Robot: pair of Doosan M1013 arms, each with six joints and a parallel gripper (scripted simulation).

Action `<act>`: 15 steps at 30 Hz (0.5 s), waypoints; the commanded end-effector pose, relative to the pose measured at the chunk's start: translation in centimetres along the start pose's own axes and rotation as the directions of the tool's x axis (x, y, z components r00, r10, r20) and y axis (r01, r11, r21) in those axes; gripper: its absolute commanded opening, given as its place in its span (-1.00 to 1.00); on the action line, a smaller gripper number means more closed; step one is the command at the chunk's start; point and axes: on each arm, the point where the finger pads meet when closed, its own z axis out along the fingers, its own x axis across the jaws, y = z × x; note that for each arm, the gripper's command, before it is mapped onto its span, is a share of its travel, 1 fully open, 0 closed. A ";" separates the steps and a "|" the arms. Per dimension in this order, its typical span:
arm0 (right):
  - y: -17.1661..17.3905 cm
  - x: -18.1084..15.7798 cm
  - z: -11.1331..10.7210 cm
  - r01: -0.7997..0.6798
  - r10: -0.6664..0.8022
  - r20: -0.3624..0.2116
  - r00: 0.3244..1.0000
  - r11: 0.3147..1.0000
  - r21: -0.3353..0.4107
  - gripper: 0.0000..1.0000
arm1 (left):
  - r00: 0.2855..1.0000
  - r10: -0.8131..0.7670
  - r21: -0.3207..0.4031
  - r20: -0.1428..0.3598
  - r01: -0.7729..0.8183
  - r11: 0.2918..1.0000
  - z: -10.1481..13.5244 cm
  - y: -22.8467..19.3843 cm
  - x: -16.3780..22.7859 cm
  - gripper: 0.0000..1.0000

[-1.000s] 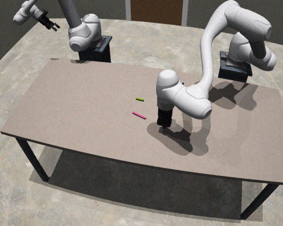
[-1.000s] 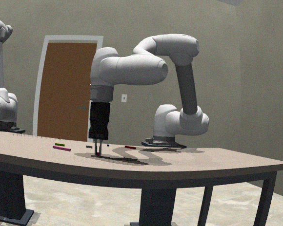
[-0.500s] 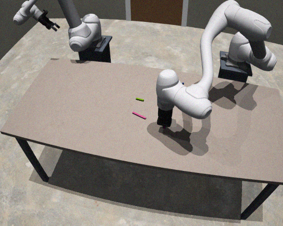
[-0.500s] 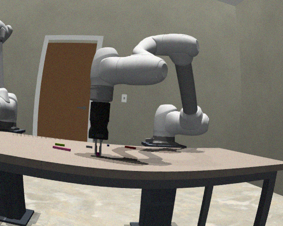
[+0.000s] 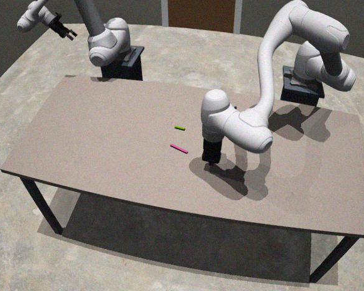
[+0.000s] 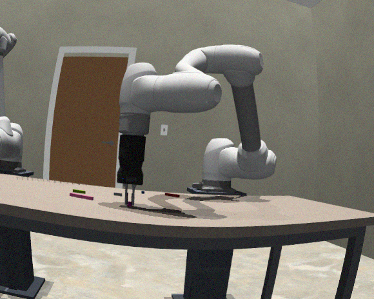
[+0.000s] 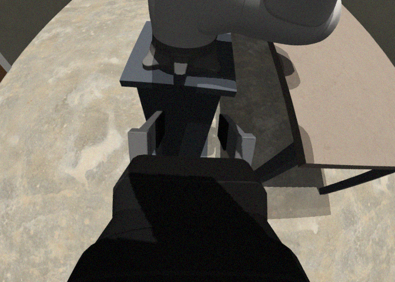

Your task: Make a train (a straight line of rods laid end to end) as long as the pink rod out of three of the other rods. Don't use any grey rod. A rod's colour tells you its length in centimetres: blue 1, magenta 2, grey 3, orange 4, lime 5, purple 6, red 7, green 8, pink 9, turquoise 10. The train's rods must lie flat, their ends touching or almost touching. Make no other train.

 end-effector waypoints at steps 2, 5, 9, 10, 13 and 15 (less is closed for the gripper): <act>0.0 0.0 -0.1 0.000 0.000 0.000 1.000 1.000 -0.001 1.00 | 1.000 0.000 -0.002 0.001 0.000 1.000 -0.2 0.1 0.0 -0.16; 0.0 0.0 -0.1 0.000 0.000 0.000 1.000 1.000 -0.001 1.00 | 1.000 0.000 -0.002 0.001 0.000 1.000 -0.2 0.1 0.0 -0.04; 0.0 0.0 -0.1 0.000 0.000 0.000 1.000 1.000 -0.001 1.00 | 1.000 0.000 -0.002 0.001 0.000 1.000 -0.2 0.1 0.0 0.07; 0.0 0.0 -0.1 0.000 0.000 0.000 1.000 1.000 -0.001 1.00 | 1.000 0.000 -0.002 0.001 0.000 1.000 -0.2 0.1 0.0 0.07; 0.0 0.0 -0.1 0.000 0.000 0.000 1.000 1.000 -0.001 1.00 | 1.000 0.000 -0.002 0.001 0.000 1.000 -0.2 0.1 0.0 0.07; 0.0 0.0 -0.1 0.000 0.000 0.000 1.000 1.000 -0.001 1.00 | 1.000 0.000 -0.002 0.001 0.000 1.000 -0.2 0.1 0.0 0.07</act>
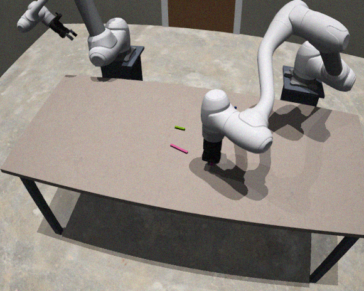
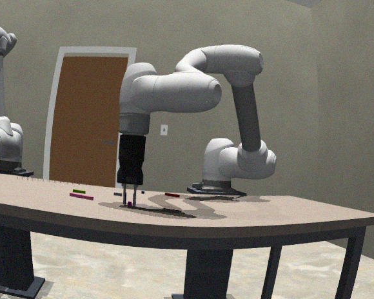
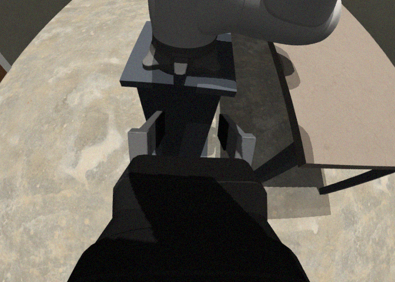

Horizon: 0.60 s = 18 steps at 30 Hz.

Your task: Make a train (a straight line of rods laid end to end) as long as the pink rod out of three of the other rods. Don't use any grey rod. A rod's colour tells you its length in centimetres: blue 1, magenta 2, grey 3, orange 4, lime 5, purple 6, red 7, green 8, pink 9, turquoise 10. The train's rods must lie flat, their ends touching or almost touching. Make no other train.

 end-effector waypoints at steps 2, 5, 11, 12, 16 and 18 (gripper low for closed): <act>0.0 0.0 -0.1 0.000 0.000 0.000 1.000 1.000 -0.001 1.00 | 1.000 0.000 -0.002 0.001 0.000 1.000 -0.2 0.1 0.0 0.07; 0.0 0.0 -0.1 0.000 0.000 0.000 1.000 1.000 -0.001 1.00 | 1.000 0.000 -0.002 0.001 0.000 1.000 -0.2 0.1 0.0 0.07; 0.0 0.0 -0.1 0.000 0.000 0.000 1.000 1.000 -0.001 1.00 | 1.000 0.000 -0.002 0.001 0.000 1.000 -1.2 0.1 0.0 0.07; 0.0 0.0 -0.1 0.000 0.000 0.000 1.000 1.000 -0.001 1.00 | 1.000 0.000 -0.002 0.001 0.000 1.000 -1.6 0.1 0.0 0.07; 0.0 0.0 -0.1 0.000 0.000 0.000 1.000 1.000 -0.001 1.00 | 1.000 0.000 -0.002 0.001 0.000 1.000 -3.5 0.1 0.0 0.07; 0.0 0.0 -0.1 0.000 0.000 0.000 1.000 1.000 -0.001 1.00 | 1.000 0.000 -0.002 0.001 0.000 1.000 -4.7 0.1 0.0 0.07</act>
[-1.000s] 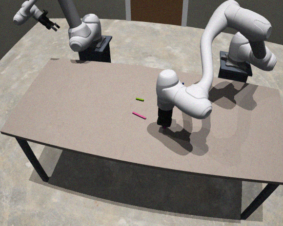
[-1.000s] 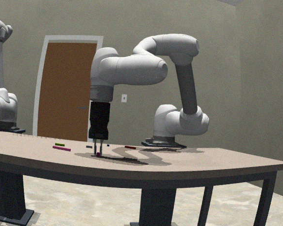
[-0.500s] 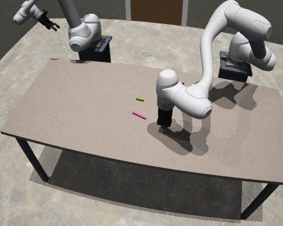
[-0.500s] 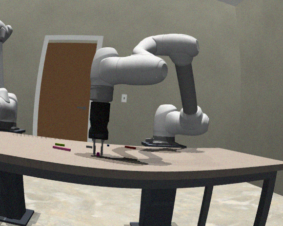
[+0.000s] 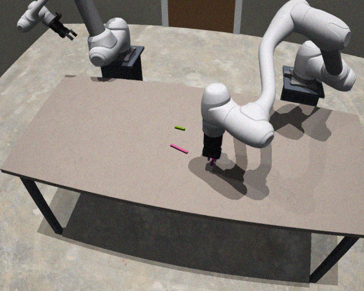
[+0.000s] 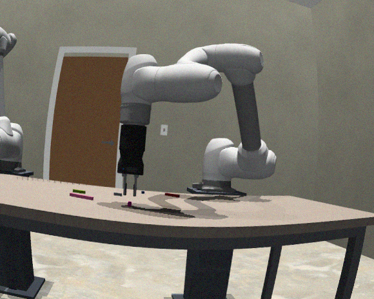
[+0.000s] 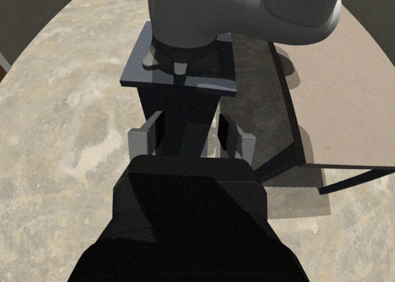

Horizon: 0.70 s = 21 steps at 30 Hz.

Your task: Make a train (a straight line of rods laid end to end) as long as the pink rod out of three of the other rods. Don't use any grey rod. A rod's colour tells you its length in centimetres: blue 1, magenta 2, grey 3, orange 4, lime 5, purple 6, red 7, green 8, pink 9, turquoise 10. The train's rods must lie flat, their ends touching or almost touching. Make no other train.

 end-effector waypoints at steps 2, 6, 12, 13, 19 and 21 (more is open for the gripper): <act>0.0 0.0 -0.1 0.000 0.000 0.000 1.000 1.000 -0.001 1.00 | 1.000 0.000 -0.002 0.000 0.000 1.000 -2.5 0.1 0.0 0.07; 0.0 0.0 -0.1 0.000 0.000 0.000 1.000 1.000 -0.001 1.00 | 1.000 0.000 -0.002 0.000 0.000 1.000 -4.1 0.1 0.0 0.07; 0.0 0.0 -0.1 0.000 0.000 0.000 1.000 1.000 -0.001 1.00 | 1.000 0.000 -0.002 0.000 0.000 1.000 -6.1 0.0 0.0 0.07; 0.0 0.0 -0.1 0.000 0.000 0.000 1.000 1.000 -0.001 1.00 | 1.000 0.000 -0.002 0.000 0.000 1.000 -6.2 0.0 0.0 0.07; 0.0 0.0 -0.1 0.000 0.000 0.000 1.000 1.000 -0.001 1.00 | 1.000 0.000 -0.002 0.000 0.000 1.000 -6.4 0.0 0.0 1.00; 0.0 0.0 -0.1 0.000 0.000 0.000 1.000 1.000 -0.001 1.00 | 1.000 0.000 -0.002 0.000 0.000 1.000 -6.4 0.0 0.0 1.00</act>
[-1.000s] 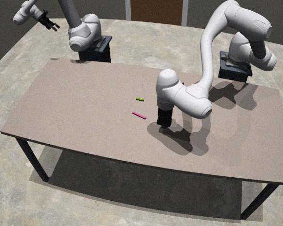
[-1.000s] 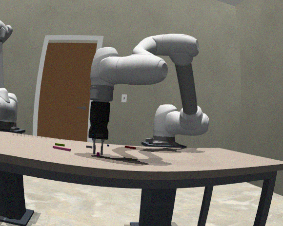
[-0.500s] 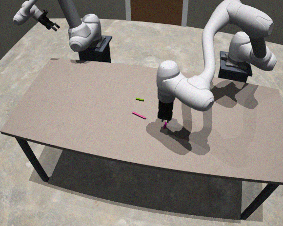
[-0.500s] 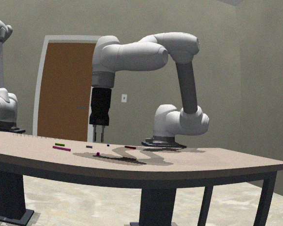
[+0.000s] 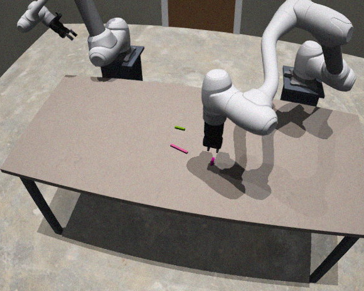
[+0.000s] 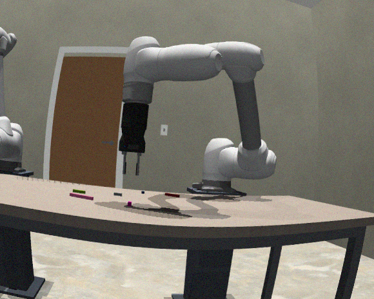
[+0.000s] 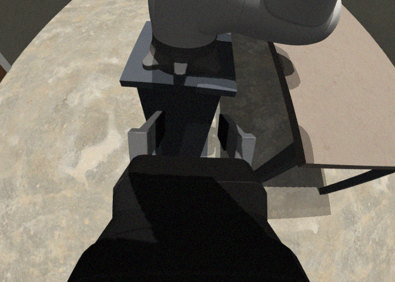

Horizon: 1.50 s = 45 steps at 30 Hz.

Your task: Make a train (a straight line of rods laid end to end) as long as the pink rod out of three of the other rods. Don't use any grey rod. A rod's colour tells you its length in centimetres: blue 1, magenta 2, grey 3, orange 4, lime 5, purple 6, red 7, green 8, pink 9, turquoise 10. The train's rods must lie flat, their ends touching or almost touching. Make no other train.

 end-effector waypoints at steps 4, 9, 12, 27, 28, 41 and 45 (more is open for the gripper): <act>0.0 0.0 -0.1 0.000 0.000 0.000 1.000 1.000 -0.001 1.00 | 1.000 0.000 -0.002 0.001 0.000 1.000 -0.2 0.0 0.0 1.00; 0.0 0.0 -0.1 0.000 0.000 0.000 1.000 1.000 -0.001 1.00 | 1.000 0.000 -0.002 0.001 0.000 1.000 -0.2 0.0 0.0 1.00; 0.0 0.0 -0.1 0.000 0.000 0.000 1.000 1.000 -0.001 1.00 | 1.000 0.000 -0.002 0.001 0.000 1.000 -0.2 0.0 0.0 1.00; 0.0 0.0 -0.1 0.000 0.000 0.000 1.000 1.000 -0.001 1.00 | 0.978 -0.207 -0.002 0.001 0.207 0.978 0.1 -2.3 -3.4 1.00; 0.0 0.0 -0.1 0.000 0.000 0.000 1.000 1.000 -0.001 1.00 | 0.973 -0.231 -0.002 0.001 0.231 0.973 0.2 -2.6 -3.8 1.00; 0.0 0.0 -0.1 0.000 0.000 0.000 1.000 1.000 -0.001 1.00 | 0.827 -0.563 -0.001 0.002 0.563 0.827 0.8 -6.8 -9.3 1.00; 0.0 0.0 -0.1 0.000 0.000 0.000 1.000 1.000 -0.001 1.00 | 0.754 -0.657 -0.001 0.002 0.657 0.754 1.0 -8.2 -10.9 1.00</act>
